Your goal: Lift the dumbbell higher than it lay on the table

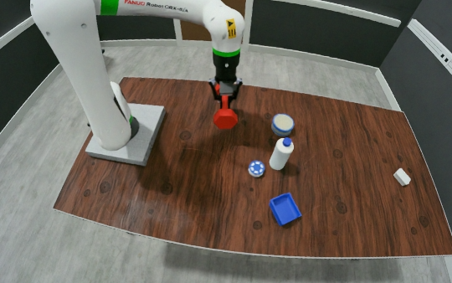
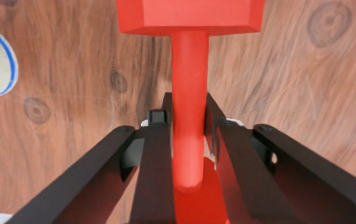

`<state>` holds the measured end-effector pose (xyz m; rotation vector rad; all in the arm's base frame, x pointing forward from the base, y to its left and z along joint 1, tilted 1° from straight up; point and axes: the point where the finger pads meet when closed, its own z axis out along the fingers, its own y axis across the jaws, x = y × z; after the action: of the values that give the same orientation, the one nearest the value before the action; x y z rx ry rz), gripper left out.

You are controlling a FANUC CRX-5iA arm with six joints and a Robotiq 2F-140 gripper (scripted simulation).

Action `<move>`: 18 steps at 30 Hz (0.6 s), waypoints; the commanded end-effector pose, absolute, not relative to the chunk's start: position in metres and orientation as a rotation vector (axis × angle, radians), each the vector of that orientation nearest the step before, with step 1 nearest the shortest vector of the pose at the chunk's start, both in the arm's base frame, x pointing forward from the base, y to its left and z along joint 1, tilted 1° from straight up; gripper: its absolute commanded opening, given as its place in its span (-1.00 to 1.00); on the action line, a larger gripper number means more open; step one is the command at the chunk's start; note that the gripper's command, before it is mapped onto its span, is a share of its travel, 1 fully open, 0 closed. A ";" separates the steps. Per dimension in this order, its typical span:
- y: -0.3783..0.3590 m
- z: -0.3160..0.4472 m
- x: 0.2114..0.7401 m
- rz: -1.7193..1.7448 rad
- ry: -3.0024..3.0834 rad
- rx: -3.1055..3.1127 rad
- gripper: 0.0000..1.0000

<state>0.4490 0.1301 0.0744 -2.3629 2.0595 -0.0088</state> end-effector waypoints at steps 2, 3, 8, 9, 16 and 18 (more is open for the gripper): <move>0.130 0.087 0.450 -0.011 2.058 -2.362 -0.80; 0.130 0.089 0.450 -0.011 2.058 -2.362 -0.80; 0.130 0.099 0.450 -0.011 2.058 -2.362 -0.80; 0.130 0.100 0.450 -0.011 2.058 -2.362 -0.80; 0.130 0.107 0.450 -0.011 2.058 -2.362 -0.80; 0.130 0.109 0.449 -0.011 2.058 -2.362 -0.80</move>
<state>0.4488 0.1301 0.1050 -2.3629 2.0595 -0.0086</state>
